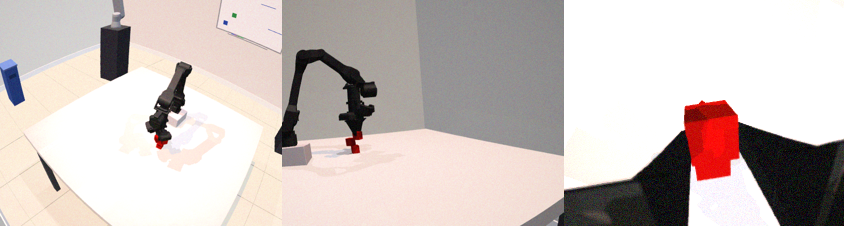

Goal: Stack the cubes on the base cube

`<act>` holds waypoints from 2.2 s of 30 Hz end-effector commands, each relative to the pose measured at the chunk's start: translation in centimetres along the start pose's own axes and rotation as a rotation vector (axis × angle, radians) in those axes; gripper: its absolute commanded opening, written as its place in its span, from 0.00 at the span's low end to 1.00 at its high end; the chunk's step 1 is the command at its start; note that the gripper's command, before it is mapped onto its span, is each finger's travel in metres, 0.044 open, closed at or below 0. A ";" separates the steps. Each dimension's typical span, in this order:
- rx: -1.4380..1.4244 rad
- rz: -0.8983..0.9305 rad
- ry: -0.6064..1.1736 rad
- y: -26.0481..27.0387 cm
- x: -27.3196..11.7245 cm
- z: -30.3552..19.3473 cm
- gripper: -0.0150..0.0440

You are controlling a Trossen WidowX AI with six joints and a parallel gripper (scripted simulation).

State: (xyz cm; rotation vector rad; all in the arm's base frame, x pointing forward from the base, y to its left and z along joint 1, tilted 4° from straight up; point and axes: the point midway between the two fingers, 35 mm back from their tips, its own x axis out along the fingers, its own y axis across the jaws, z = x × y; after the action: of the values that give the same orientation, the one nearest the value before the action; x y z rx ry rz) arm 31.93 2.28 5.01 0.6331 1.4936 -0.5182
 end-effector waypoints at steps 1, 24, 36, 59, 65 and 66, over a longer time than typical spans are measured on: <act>0.001 -0.005 0.010 -0.1 1.2 -0.2 0.43; 0.003 -0.005 0.010 -0.1 2.6 -0.2 0.43; 0.003 -0.005 0.010 -0.1 2.6 -0.2 0.60; -0.002 -0.008 0.008 -0.1 0.2 -0.1 0.60; -0.002 -0.008 0.008 -0.1 -0.4 -0.1 0.60; -0.002 -0.008 0.008 -0.1 -0.5 -0.1 0.60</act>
State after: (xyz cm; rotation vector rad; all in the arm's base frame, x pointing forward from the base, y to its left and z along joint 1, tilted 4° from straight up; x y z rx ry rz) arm 31.42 2.23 4.80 0.6291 1.5168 -0.5302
